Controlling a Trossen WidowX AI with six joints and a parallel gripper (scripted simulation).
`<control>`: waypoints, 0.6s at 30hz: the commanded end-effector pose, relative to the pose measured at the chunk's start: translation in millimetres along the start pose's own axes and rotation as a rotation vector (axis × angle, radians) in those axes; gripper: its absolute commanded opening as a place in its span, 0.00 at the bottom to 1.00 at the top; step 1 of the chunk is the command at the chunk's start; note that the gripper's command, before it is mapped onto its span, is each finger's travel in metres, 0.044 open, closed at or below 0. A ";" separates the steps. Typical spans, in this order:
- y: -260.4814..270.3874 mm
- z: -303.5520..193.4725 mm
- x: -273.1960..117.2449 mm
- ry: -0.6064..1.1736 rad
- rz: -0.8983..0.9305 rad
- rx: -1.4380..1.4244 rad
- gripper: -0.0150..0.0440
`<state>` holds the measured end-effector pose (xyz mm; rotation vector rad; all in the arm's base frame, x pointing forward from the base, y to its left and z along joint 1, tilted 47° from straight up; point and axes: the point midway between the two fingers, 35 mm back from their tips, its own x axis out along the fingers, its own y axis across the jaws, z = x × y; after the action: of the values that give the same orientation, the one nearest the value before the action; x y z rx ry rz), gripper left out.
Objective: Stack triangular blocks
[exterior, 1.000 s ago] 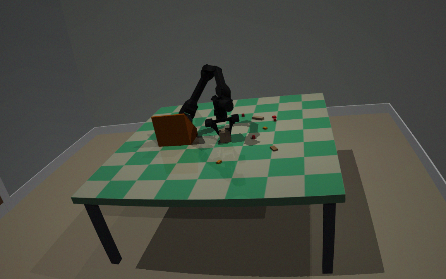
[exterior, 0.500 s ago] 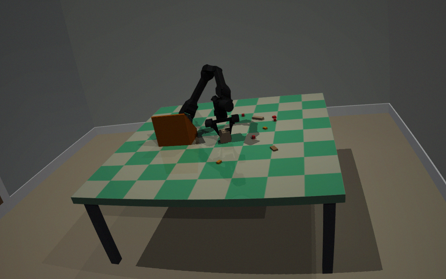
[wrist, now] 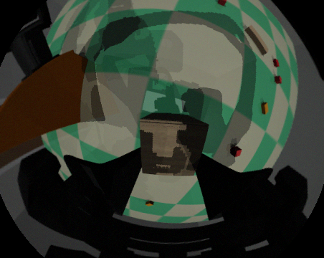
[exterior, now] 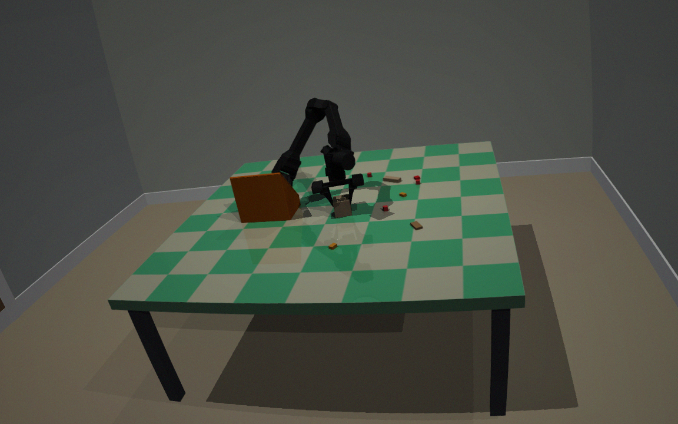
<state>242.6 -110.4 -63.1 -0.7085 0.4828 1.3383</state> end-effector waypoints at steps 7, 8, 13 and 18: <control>0.0 0.0 0.0 0.000 0.000 0.000 0.65; 0.0 0.0 0.0 0.000 0.000 0.000 0.70; 0.0 0.0 0.0 0.000 0.000 0.000 0.92; 0.0 0.0 0.0 0.000 0.000 0.000 1.00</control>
<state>242.6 -110.4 -63.1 -0.7084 0.4828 1.3383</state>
